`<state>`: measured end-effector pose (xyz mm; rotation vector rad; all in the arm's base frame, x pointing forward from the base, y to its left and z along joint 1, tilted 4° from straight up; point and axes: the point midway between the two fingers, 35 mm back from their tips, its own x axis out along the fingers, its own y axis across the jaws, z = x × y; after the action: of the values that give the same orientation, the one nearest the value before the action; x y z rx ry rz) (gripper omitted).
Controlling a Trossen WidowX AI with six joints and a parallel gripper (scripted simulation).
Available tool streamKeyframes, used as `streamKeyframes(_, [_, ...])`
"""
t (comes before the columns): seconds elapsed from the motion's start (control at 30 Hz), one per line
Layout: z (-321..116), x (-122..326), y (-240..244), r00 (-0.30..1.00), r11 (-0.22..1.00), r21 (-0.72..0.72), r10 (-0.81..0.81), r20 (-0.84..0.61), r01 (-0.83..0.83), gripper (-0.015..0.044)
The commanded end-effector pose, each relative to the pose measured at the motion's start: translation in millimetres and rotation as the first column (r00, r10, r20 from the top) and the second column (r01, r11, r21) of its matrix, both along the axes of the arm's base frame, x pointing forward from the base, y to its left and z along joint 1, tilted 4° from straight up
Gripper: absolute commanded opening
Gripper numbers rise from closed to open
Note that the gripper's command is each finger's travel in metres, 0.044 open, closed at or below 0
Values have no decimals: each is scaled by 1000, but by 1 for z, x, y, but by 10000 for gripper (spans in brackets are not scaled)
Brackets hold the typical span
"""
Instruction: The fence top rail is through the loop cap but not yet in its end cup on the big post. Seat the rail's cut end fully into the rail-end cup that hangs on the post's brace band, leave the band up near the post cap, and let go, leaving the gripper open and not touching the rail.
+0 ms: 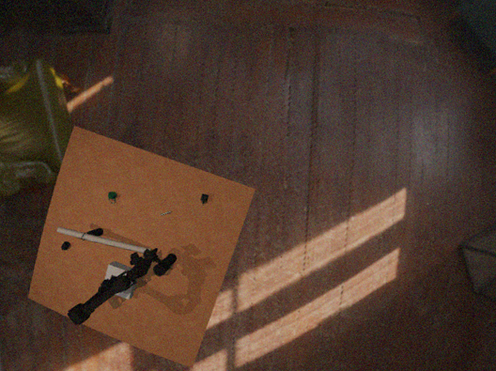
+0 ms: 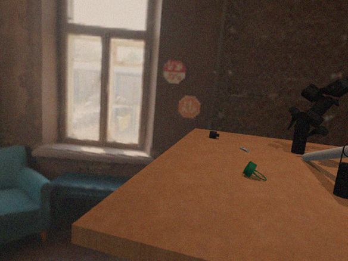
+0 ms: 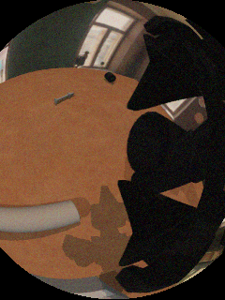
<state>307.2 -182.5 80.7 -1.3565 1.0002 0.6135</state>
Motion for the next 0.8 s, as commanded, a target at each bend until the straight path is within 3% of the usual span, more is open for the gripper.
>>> streamKeyframes(0.0, [-2, -1, 0, 1000, 1000, 3, -7, -3, 7, 256])
streamKeyframes(0.2, [-2, -1, 0, 1000, 1000, 3, -7, -3, 7, 99])
streamKeyframes(0.3, [-2, -1, 0, 1000, 1000, 3, -7, -3, 7, 79])
streamKeyframes(0.4, [-2, -2, 0, 1000, 1000, 3, 12, -4, -12, 0])
streamKeyframes(0.77, [-2, -10, 2, 996, 996, 4, 91, -11, -91, 0])
